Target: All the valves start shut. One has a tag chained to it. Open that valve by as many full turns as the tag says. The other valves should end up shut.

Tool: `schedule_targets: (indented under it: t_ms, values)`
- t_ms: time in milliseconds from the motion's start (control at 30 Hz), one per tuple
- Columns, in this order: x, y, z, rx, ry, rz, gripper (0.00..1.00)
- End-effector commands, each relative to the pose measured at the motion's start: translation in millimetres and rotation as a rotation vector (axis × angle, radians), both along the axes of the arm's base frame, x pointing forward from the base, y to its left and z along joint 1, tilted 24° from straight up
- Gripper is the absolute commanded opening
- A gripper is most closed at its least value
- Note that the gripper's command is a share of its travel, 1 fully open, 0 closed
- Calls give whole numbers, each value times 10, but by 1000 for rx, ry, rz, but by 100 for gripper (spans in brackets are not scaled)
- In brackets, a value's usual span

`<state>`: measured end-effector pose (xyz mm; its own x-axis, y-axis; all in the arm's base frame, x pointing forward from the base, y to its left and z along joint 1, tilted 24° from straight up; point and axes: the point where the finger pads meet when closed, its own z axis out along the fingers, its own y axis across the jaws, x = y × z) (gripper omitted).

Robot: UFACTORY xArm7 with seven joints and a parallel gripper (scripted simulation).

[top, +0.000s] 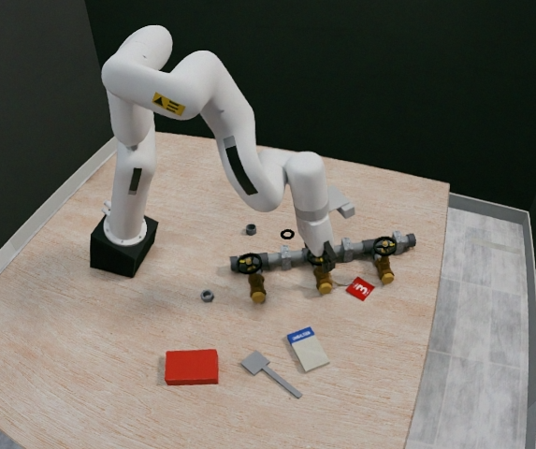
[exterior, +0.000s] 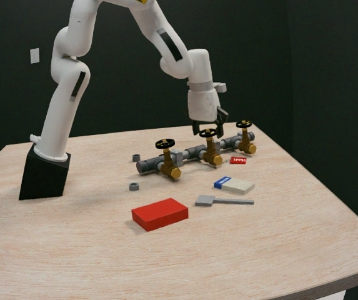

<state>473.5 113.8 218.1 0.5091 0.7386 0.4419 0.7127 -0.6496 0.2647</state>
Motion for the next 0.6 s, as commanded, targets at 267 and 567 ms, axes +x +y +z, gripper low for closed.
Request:
schedule_targets:
  t_ms: [267, 567]
  values:
    - [9, 4, 21, 323, 105, -565, 100]
    - [9, 4, 21, 580, 200, -959, 100]
